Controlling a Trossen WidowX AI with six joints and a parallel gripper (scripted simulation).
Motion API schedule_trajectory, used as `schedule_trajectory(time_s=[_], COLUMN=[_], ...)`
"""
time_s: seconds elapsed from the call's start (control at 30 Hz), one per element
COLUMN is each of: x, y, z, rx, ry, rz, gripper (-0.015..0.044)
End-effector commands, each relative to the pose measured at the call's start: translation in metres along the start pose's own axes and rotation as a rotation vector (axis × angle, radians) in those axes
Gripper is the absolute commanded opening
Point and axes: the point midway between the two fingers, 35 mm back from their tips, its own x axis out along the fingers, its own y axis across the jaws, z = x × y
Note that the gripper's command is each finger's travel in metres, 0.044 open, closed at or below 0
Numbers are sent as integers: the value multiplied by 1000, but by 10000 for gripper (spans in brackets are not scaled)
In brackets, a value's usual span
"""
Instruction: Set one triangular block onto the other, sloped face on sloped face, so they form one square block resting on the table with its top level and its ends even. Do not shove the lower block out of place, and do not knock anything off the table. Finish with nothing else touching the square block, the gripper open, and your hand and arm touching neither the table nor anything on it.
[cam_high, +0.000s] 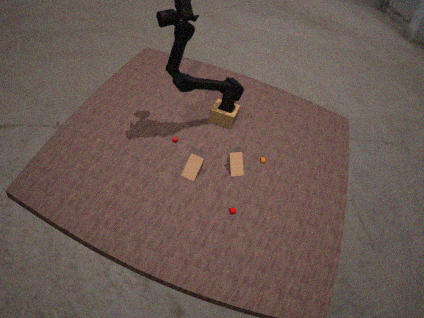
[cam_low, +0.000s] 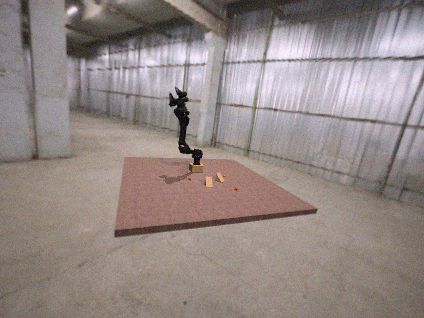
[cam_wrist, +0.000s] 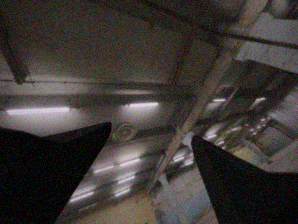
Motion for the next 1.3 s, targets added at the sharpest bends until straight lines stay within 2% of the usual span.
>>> schedule_trajectory(time_s=[0.0, 0.1, 0.47, 0.67, 0.97, 1.27], x=[0, 7, 31, 25, -18, -115], y=[-1, -8, -46, -58, -47, -1], z=[1, 17, 129, 219, 329, 427], rx=[-3, -51, -345, -530, -775, -1065], ry=[-3, -52, -359, -609, -959, -1394], rz=[0, -8, -80, -147, -245, -470], gripper=[426, 440, 440, 440, 440, 440])
